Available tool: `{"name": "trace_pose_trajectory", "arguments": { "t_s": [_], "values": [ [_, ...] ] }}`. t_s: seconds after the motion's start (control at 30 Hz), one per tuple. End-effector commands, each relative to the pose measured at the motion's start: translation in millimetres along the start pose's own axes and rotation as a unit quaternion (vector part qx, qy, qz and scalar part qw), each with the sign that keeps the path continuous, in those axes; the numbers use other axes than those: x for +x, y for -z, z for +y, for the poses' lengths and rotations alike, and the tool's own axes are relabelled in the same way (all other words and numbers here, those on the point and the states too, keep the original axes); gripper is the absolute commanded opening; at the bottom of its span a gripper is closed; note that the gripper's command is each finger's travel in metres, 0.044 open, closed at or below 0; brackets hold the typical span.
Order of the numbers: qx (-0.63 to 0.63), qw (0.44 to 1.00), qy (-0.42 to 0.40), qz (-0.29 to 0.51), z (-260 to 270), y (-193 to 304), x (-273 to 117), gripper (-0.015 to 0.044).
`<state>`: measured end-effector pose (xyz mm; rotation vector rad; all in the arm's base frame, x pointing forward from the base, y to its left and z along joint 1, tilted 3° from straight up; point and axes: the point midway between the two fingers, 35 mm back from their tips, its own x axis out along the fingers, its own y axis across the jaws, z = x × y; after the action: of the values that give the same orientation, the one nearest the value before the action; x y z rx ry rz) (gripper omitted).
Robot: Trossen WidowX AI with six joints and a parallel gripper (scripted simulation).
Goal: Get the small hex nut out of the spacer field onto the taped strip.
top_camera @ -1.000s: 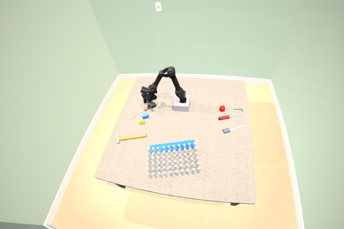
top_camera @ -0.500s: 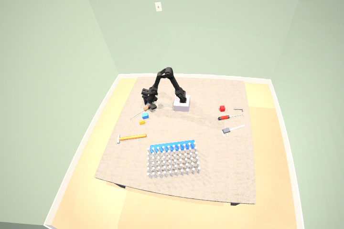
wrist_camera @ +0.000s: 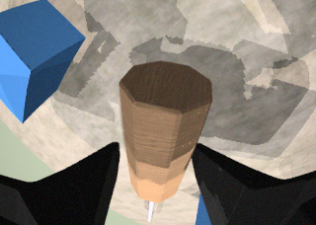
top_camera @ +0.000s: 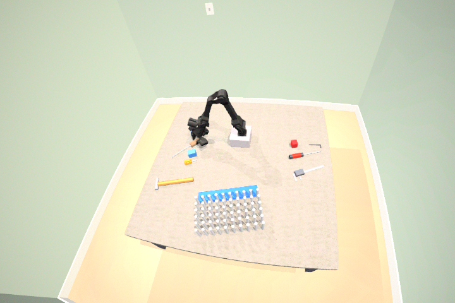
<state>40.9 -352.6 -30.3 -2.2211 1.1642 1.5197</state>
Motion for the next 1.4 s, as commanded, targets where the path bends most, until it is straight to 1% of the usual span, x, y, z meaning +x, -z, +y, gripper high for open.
{"name": "trace_pose_trajectory", "arguments": {
  "t_s": [0.0, 0.2, 0.27, 0.4, 0.67, 1.0, 1.2, 1.37],
  "values": [
    [0.003, 1.000, 0.001, -0.003, -1.5, -2.4, 0.4, 0.0193],
    [0.003, 1.000, 0.001, -0.003, -1.5, -2.4, 0.4, 0.0153],
    [0.003, 1.000, 0.001, -0.003, 0.8, 0.4, -2.4, 0.0101],
    [0.002, 1.000, 0.000, -0.002, 13.6, 15.9, -20.8, 0.0000],
    [0.001, 1.000, -0.001, -0.001, 35.1, 44.0, -69.4, 0.0000],
    [0.000, 1.000, -0.001, 0.000, 48.0, 67.0, -144.0, 0.0000],
    [-0.003, 1.000, 0.000, 0.000, 46.6, 69.0, -149.5, 0.0000],
    [-0.034, 0.999, 0.010, 0.005, 28.0, 79.2, -151.5, 0.0000]
  ]
}}
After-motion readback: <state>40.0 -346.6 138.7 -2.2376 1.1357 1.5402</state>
